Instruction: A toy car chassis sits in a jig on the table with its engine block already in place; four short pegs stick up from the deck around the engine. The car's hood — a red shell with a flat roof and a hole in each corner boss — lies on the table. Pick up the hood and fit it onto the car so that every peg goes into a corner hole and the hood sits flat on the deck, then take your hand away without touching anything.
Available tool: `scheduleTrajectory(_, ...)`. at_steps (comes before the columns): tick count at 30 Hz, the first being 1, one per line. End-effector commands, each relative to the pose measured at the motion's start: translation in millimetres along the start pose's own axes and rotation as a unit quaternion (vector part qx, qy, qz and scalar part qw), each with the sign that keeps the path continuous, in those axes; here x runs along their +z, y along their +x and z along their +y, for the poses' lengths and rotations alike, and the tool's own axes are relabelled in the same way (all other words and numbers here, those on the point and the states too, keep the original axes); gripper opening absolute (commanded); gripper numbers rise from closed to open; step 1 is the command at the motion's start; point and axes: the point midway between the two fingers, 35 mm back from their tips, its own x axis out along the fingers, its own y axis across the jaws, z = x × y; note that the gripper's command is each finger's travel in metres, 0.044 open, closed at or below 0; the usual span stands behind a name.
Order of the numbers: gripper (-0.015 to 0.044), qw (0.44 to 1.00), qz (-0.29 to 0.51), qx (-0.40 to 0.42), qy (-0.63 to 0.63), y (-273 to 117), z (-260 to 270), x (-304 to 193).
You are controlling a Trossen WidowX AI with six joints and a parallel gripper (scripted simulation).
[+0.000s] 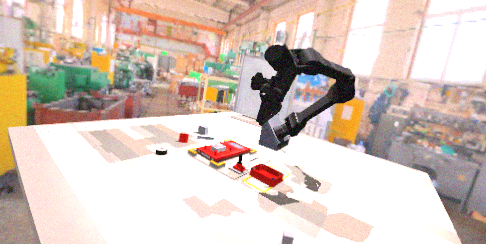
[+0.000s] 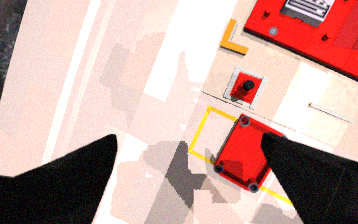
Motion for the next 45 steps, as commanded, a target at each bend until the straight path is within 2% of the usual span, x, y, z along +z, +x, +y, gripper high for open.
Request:
scheduleTrajectory(1, 0.0440, 0.988, 0.068, -0.093, 0.107, 38.1, -32.9, -32.2)
scheduleTrajectory(4, 0.0440, 0.964, 0.101, -0.166, 0.182, 57.3, -57.3, -57.5)
scheduleTrajectory(6, 0.0440, 0.957, 0.107, -0.182, 0.198, 60.7, -62.6, -63.1)
scheduleTrajectory(18, 0.0440, 0.957, 0.106, -0.182, 0.198, 59.2, -71.9, -61.6)
scheduleTrajectory(45, 0.0440, 0.957, 0.106, -0.182, 0.198, 82.0, -77.8, -67.4)
